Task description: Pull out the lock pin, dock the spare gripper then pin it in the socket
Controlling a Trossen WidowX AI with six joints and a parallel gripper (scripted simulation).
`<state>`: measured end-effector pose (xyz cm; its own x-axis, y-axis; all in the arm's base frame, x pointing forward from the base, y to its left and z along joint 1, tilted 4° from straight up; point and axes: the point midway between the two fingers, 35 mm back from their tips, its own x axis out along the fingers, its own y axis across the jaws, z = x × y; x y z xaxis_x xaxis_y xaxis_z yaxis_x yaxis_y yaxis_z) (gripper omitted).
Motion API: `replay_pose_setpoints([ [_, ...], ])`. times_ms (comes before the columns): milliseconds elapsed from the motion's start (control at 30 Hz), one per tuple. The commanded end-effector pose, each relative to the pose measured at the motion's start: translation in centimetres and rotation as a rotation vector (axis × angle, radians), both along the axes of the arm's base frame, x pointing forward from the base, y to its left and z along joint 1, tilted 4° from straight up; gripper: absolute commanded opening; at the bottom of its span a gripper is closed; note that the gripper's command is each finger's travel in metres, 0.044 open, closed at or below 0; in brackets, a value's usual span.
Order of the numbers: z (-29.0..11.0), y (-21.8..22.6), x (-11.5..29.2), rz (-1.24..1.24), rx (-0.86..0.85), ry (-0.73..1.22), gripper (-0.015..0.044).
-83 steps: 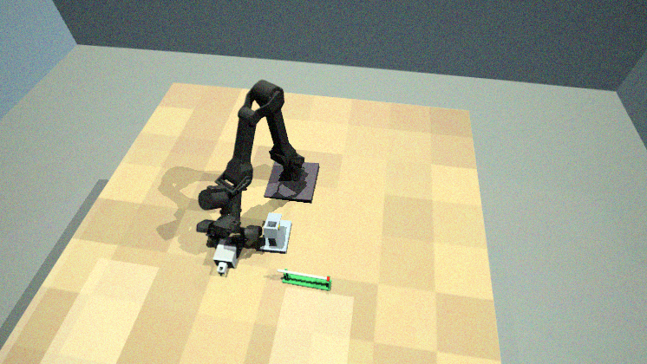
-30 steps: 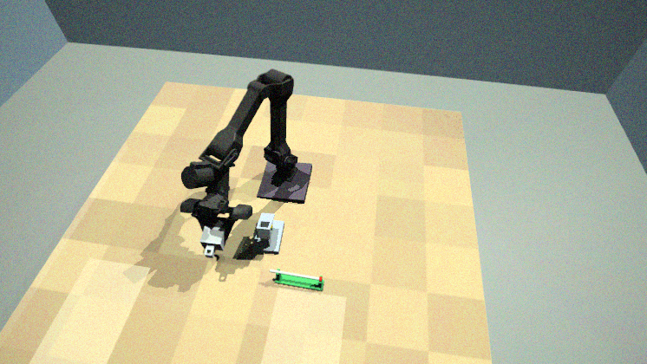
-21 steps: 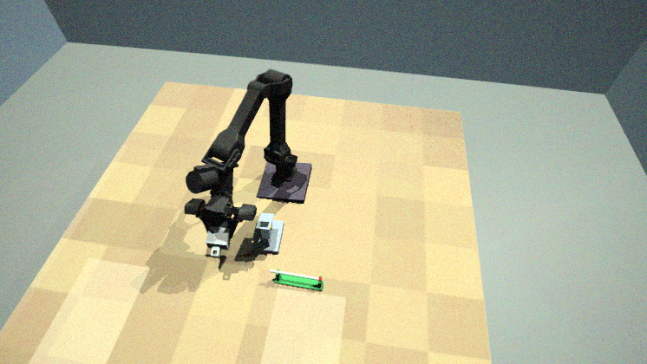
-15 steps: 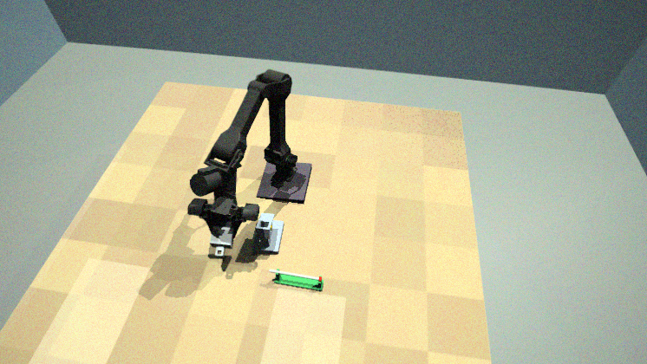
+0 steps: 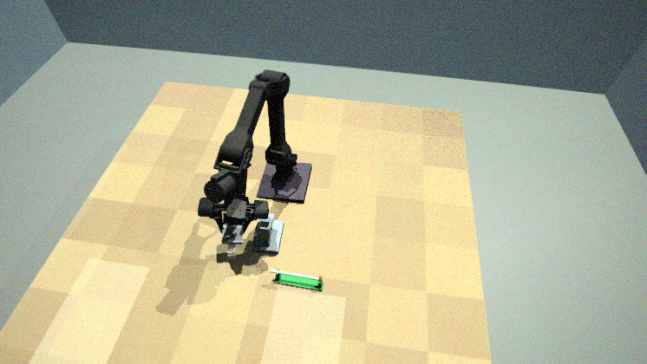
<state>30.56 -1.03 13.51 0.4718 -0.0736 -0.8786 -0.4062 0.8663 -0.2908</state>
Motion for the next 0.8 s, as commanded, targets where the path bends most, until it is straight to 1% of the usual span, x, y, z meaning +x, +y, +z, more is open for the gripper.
replay_pose_setpoints([
  [0,0.4,0.4,-0.2,0.024,-0.045,0.018,0.0],
  [767,1.4,2.0,-2.9,0.18,-0.318,0.189,0.0],
])
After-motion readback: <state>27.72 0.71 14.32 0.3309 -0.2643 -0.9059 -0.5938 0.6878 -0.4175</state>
